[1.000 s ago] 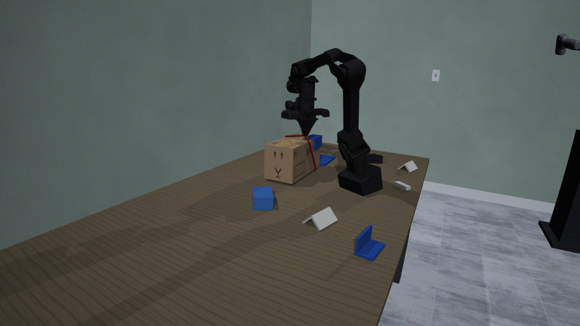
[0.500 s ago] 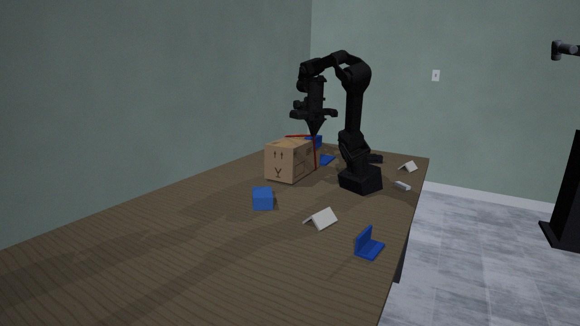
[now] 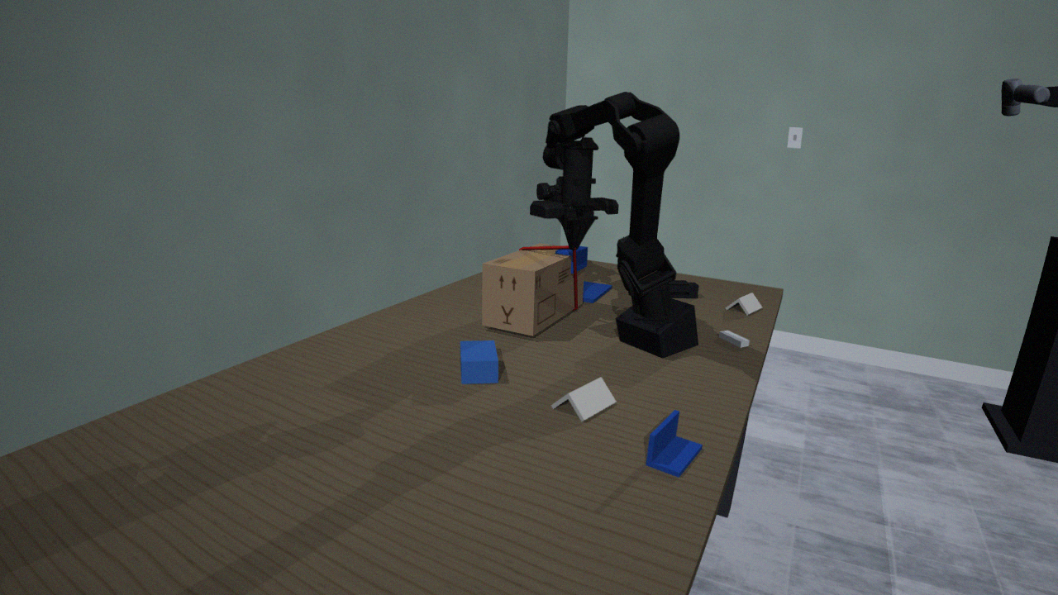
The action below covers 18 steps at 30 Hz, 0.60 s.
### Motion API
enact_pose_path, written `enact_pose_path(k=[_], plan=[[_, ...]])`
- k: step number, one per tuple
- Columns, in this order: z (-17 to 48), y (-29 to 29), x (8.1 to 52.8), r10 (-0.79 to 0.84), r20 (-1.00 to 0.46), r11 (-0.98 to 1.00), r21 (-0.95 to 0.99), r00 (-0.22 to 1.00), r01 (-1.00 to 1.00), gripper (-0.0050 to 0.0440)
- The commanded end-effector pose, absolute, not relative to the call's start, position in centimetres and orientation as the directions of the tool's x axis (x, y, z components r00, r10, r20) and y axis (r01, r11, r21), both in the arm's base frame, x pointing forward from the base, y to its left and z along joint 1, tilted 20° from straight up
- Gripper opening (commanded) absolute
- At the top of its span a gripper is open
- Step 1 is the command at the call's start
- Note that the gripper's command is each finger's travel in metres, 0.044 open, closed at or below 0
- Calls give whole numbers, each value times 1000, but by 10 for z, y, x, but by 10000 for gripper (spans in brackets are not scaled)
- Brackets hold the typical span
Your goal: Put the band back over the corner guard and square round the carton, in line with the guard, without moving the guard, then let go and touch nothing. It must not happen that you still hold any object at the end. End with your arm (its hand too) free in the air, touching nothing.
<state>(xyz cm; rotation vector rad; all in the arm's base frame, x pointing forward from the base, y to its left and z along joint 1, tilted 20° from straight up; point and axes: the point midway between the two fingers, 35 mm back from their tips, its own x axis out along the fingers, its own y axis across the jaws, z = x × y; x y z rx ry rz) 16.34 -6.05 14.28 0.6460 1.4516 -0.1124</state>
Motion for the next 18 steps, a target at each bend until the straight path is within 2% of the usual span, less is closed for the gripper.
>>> enact_pose_path(k=[1,18], plan=[[143,-58,158,310,-941,827,338,138,448,0],[139,-76,163,308,-941,828,336,138,449,0]])
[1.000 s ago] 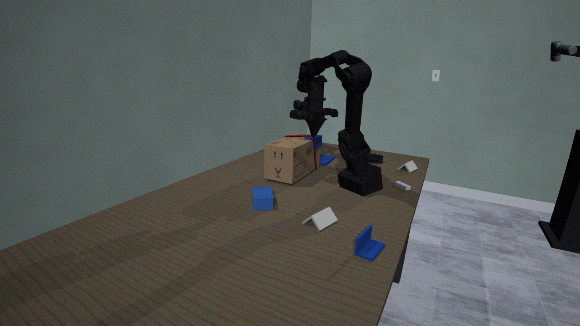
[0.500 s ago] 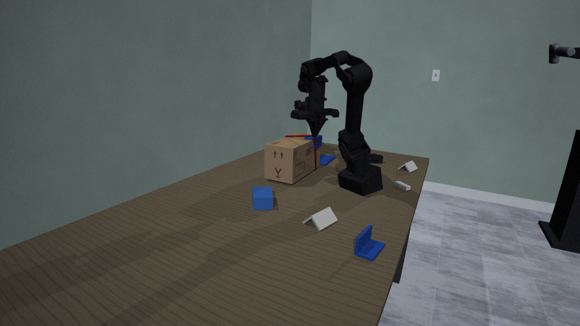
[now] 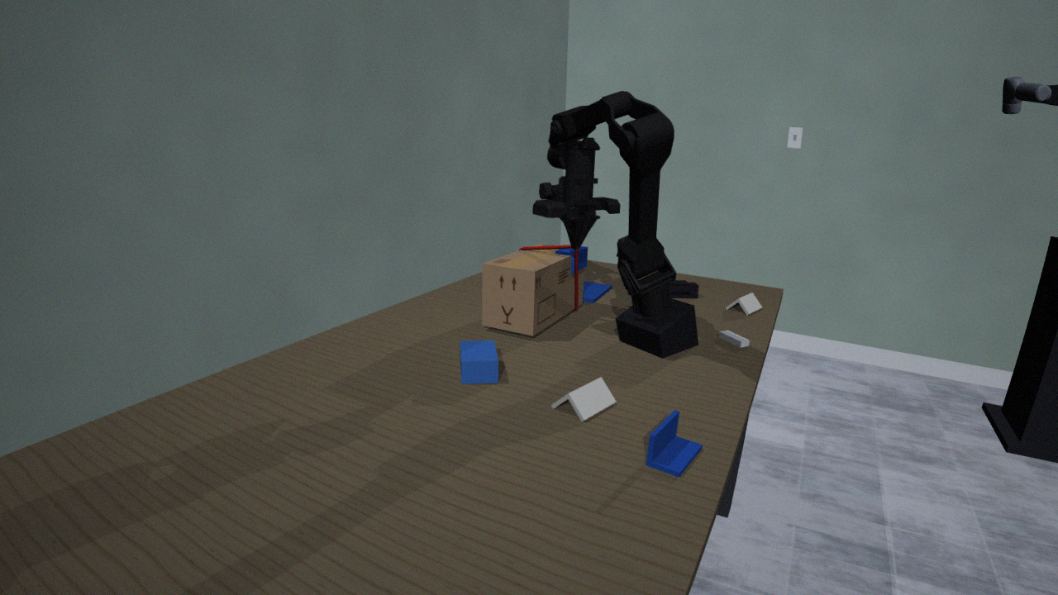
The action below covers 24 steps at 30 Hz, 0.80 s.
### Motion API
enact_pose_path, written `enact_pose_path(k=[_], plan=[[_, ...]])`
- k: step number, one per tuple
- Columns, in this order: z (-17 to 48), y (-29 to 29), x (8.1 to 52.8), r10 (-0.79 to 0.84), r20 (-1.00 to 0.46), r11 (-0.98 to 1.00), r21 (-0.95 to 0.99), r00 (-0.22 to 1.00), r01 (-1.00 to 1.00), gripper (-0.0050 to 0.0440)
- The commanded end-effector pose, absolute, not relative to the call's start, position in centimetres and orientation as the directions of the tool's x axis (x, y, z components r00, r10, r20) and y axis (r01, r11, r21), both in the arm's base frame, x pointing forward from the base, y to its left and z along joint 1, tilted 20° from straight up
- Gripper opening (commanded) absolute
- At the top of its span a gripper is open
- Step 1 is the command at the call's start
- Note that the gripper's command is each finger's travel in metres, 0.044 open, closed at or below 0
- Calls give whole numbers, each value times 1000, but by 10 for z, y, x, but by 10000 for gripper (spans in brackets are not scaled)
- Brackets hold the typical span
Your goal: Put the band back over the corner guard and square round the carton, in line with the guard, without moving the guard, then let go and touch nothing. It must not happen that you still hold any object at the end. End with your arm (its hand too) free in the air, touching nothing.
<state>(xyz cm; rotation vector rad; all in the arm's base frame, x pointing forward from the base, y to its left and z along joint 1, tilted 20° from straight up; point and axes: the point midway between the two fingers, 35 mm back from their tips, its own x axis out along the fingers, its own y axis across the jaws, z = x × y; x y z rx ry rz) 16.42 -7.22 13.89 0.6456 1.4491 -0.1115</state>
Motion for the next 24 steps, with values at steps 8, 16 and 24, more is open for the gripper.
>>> enact_pose_path(k=[8,16,24], plan=[[137,-84,165,307,-942,828,336,138,449,0],[134,-94,166,307,-942,828,335,137,449,0],[131,-102,167,307,-942,828,335,137,449,0]])
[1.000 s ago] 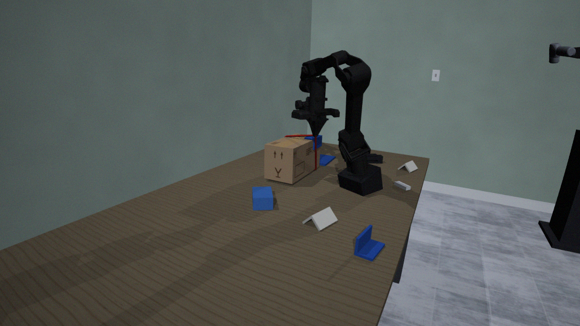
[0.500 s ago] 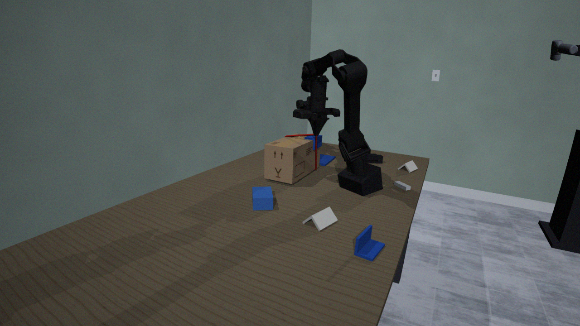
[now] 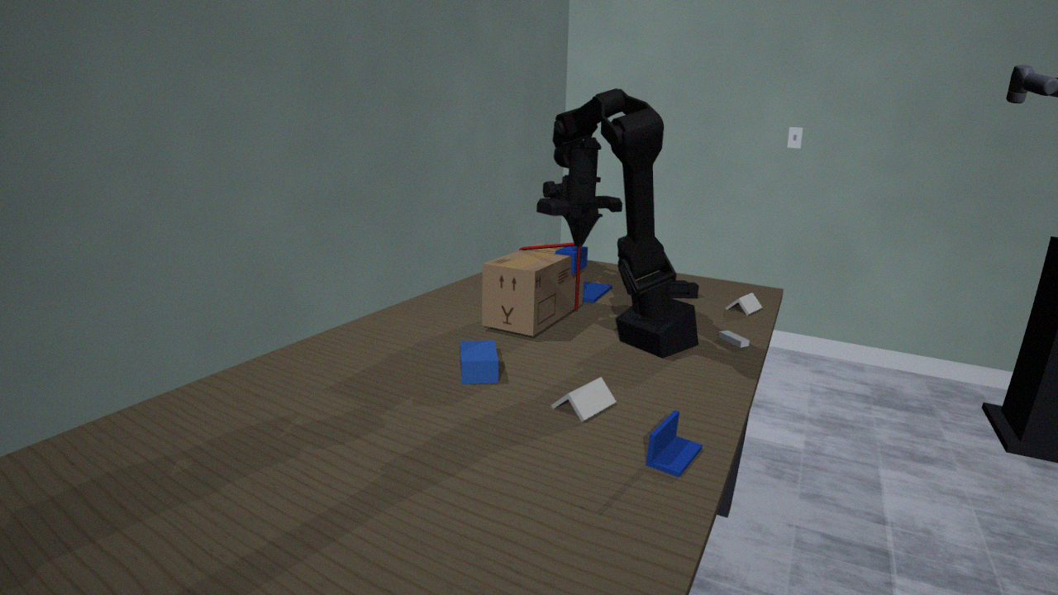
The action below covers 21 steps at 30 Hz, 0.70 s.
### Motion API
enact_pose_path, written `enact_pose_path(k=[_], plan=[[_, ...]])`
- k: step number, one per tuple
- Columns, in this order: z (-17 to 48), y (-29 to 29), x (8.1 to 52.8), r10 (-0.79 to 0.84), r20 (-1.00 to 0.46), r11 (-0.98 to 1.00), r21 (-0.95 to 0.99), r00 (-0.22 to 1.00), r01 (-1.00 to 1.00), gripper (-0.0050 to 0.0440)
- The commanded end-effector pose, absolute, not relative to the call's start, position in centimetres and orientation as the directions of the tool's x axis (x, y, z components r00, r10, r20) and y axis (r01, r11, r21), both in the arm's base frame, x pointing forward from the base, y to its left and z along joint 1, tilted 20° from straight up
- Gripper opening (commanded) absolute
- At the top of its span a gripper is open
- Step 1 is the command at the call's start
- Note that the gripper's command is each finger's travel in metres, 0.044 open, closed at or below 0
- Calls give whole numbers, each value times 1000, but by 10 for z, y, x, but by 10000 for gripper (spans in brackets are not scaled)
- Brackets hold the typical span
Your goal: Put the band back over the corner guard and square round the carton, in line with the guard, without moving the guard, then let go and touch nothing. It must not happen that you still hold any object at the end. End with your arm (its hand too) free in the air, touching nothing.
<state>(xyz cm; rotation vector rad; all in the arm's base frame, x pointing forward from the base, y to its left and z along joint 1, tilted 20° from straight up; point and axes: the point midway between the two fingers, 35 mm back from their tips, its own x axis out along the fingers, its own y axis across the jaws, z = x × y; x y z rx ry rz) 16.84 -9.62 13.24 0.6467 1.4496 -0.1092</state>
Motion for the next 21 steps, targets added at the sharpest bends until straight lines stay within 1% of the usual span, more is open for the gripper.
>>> enact_pose_path(k=[1,21], plan=[[131,-103,167,307,-942,828,335,137,449,0],[123,-125,168,308,-942,828,336,137,449,0]])
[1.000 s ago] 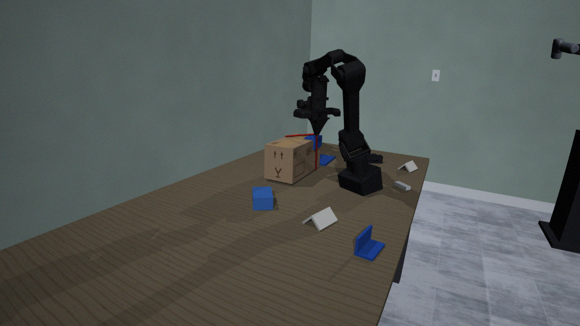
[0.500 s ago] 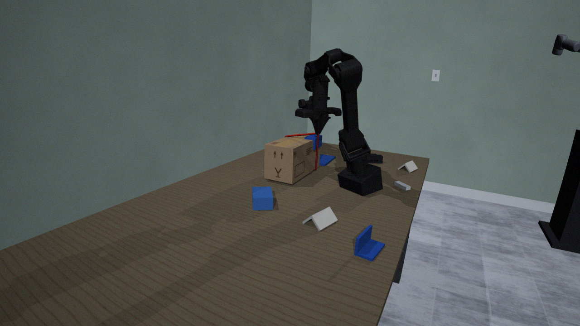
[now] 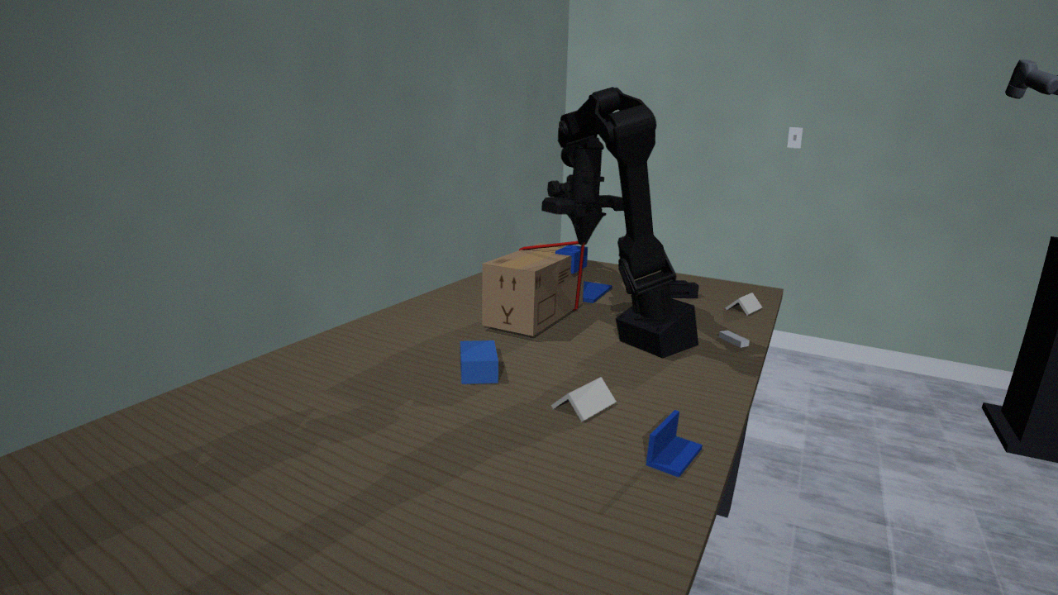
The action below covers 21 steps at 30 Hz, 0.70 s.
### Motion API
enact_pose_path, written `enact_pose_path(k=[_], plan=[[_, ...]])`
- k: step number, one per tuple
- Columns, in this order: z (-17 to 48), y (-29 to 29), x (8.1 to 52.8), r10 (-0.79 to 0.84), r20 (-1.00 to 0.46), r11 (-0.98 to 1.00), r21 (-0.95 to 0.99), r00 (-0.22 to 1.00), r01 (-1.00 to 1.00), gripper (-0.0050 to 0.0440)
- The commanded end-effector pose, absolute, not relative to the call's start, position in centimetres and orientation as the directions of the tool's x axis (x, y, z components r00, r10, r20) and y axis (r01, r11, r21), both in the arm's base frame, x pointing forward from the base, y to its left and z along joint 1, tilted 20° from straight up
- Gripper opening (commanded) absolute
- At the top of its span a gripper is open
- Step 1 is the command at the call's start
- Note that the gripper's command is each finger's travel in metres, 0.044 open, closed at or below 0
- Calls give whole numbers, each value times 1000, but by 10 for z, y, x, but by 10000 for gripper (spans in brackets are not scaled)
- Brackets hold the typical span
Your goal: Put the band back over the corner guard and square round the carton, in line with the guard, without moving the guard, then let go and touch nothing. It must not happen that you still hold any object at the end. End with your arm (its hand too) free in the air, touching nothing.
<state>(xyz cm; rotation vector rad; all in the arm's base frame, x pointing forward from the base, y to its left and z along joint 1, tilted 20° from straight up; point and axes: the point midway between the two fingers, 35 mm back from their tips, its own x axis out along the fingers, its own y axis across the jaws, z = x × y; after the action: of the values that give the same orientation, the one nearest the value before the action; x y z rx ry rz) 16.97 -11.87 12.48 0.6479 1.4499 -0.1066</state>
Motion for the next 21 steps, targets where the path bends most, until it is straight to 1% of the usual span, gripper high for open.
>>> enact_pose_path(k=[1,21], plan=[[123,-127,168,308,-942,828,336,137,449,0],[114,-148,166,310,-941,827,338,138,448,0]])
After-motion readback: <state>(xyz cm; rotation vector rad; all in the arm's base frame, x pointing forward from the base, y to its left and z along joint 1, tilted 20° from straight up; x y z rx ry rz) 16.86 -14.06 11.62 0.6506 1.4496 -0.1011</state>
